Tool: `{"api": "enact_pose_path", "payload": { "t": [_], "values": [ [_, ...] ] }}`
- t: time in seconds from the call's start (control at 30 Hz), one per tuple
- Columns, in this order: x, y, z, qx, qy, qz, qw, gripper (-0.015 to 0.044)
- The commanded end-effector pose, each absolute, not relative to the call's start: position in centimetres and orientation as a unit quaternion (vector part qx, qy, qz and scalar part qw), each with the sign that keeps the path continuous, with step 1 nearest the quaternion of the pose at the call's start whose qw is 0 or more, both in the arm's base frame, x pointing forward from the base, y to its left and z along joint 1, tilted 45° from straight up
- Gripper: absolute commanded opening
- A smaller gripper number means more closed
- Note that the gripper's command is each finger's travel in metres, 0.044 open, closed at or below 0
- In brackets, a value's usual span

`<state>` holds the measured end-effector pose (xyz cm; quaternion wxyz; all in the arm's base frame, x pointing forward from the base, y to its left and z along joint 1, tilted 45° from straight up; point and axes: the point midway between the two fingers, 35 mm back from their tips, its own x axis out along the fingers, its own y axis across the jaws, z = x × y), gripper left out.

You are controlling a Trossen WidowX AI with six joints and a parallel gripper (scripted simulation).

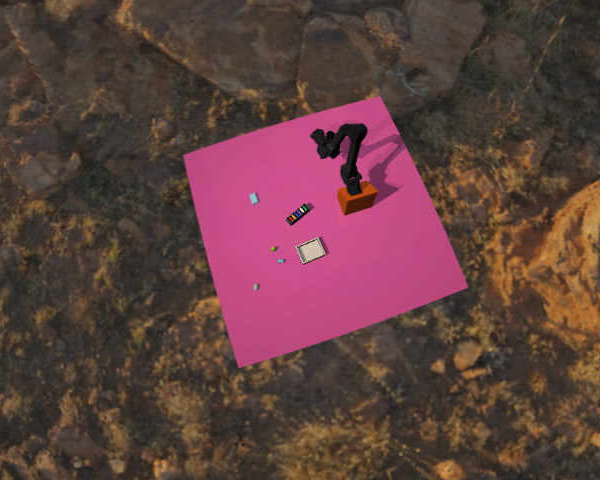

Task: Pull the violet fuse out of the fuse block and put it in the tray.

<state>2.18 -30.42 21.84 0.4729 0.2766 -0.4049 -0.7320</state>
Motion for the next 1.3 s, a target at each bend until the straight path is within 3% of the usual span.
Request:
{"api": "enact_pose_path", "payload": {
  "t": [0.0, 0.33, 0.6, 0.87, 1.17, 1.27],
  "values": [
    [8.9, -31.4, 18.0, 0.209, -0.122, -0.773, 0.586, 0.0073],
    [19.5, -28.2, 11.5, -0.021, 0.314, -0.634, 0.706, 0.0073],
    [26.3, -22.2, 6.4, -0.283, 0.567, -0.36, 0.685, 0.0073],
    [29.6, -15.2, 1.7, -0.539, 0.677, 0.0, 0.501, 0.0073],
    [30.0, -7.9, -2.1, -0.691, 0.596, 0.375, 0.161, 0.0073],
    [29.8, -7.8, -2.0, -0.694, 0.588, 0.39, 0.144, 0.0073]
  ]
}}
